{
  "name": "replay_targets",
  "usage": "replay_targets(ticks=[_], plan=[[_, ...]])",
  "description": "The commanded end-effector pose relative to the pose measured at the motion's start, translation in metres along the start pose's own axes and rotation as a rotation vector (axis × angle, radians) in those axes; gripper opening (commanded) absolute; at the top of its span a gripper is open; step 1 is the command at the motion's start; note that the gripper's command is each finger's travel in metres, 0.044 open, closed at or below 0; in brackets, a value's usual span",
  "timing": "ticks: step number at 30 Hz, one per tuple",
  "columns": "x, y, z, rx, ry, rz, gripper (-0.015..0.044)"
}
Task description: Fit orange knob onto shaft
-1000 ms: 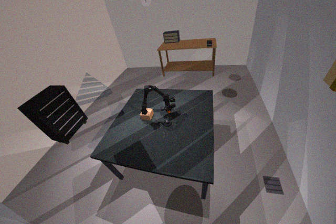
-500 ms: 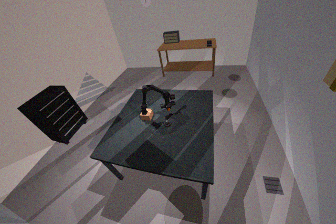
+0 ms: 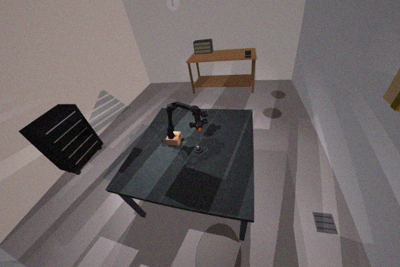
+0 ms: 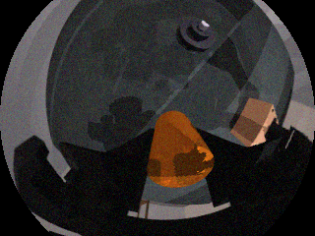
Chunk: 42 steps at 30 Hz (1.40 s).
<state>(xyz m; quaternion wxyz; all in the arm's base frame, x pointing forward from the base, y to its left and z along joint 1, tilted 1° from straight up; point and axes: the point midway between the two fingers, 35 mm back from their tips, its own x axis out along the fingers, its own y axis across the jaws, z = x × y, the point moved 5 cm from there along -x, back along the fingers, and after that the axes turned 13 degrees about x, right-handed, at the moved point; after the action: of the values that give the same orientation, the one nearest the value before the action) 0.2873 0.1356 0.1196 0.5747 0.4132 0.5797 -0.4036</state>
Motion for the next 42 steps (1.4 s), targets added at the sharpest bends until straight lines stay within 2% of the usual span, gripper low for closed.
replay_targets(ticks=[1, 9, 42], plan=[[-0.017, 0.001, 0.000, 0.004, -0.003, 0.010, 0.0000], [-0.028, 0.000, 0.002, 0.004, -0.003, 0.010, 0.0000], [0.002, -0.003, 0.105, 0.013, -0.017, -0.001, 0.0000]])
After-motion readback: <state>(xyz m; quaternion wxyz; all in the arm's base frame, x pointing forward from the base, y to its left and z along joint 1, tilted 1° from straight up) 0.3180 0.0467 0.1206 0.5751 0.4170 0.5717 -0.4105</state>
